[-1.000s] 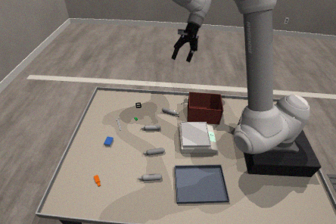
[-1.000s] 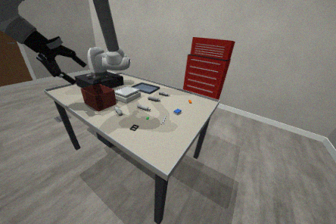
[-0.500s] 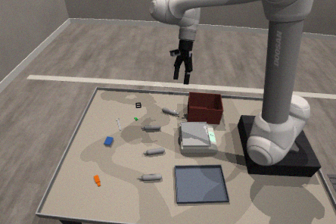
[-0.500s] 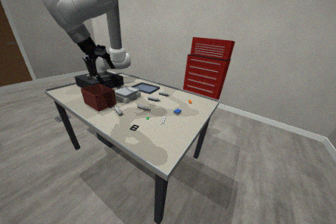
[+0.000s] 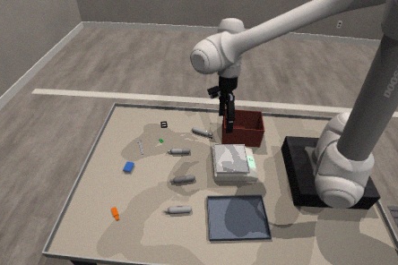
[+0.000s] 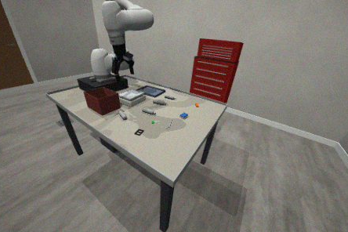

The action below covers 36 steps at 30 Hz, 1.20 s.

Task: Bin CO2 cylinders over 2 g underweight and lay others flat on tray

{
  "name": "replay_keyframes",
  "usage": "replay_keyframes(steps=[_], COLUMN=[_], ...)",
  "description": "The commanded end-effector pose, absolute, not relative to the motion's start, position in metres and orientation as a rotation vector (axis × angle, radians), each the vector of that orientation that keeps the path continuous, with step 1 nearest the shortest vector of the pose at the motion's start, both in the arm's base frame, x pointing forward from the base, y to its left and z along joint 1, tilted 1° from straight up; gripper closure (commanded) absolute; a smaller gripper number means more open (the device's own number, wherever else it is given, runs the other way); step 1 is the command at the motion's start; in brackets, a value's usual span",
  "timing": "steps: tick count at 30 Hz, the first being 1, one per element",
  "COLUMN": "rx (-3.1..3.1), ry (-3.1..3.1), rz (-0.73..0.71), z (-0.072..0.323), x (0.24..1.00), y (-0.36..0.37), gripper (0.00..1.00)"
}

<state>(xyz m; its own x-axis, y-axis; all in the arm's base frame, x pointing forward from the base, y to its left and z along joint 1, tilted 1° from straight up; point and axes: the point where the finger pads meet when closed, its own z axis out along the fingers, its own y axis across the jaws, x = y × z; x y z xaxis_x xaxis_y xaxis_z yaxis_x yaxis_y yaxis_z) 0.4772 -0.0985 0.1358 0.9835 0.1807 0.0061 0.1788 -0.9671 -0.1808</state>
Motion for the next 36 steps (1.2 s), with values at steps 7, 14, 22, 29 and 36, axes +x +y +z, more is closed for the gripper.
replay_keyframes(steps=[7, 14, 22, 29, 36], rx=[-3.128, -3.151, -3.145, -3.127, -3.126], ry=[-0.136, -0.118, -0.189, -0.396, -0.395], rz=[-0.007, -0.027, -0.018, -0.018, -0.018], z=[0.119, 0.116, 0.124, 0.123, 0.117], x=[0.441, 0.434, 0.494, 0.604, 0.653], y=[-0.041, -0.032, -0.013, 0.048, 0.074], gripper=[0.0, 0.0, 0.61, 0.61, 0.61])
